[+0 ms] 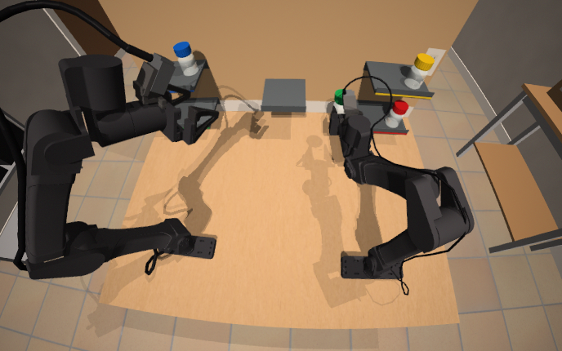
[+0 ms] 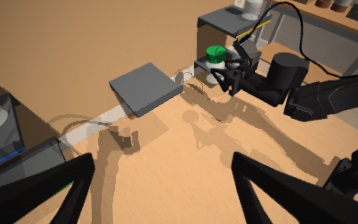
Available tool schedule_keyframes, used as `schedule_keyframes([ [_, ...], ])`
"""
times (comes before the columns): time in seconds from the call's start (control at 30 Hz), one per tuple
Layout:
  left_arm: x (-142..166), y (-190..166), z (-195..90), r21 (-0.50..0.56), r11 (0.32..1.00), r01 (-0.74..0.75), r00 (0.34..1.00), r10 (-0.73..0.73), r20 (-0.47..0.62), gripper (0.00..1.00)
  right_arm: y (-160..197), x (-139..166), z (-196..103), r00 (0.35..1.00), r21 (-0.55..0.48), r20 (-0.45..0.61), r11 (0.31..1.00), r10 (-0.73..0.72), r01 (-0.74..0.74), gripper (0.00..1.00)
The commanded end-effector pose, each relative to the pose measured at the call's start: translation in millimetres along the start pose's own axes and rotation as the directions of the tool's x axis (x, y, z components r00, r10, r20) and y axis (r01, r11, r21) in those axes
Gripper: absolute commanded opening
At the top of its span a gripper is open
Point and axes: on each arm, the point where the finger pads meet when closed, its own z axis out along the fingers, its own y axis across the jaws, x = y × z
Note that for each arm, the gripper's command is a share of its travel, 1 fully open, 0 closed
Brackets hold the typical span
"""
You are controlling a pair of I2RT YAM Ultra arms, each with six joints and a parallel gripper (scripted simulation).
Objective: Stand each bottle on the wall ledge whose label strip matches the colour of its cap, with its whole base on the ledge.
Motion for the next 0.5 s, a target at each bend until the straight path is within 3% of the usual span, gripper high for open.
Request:
schedule_keyframes([
  [0.0,-1.7,0.7,-0.2,-0.001,1.0,0.0,1.0,0.0,0.0,1.0,8.4,-34.9,17.9,0.998,0.157,0.03,0.986,0.048,-0.052,0.5],
  [0.17,-1.7,0.7,-0.2,-0.001,1.0,0.0,1.0,0.0,0.0,1.0,59.6,-68.6,17.5,0.995,0.175,0.076,0.981,0.066,-0.078,0.5],
  [0.23,-1.7,0.7,-0.2,-0.001,1.0,0.0,1.0,0.0,0.0,1.0,59.6,-68.6,17.5,0.995,0.175,0.076,0.981,0.066,-0.078,0.5],
  [0.47,-1.7,0.7,-0.2,-0.001,1.0,0.0,1.0,0.0,0.0,1.0,131.6,-78.3,-3.2,0.995,0.121,0.083,0.99,0.063,-0.073,0.5],
])
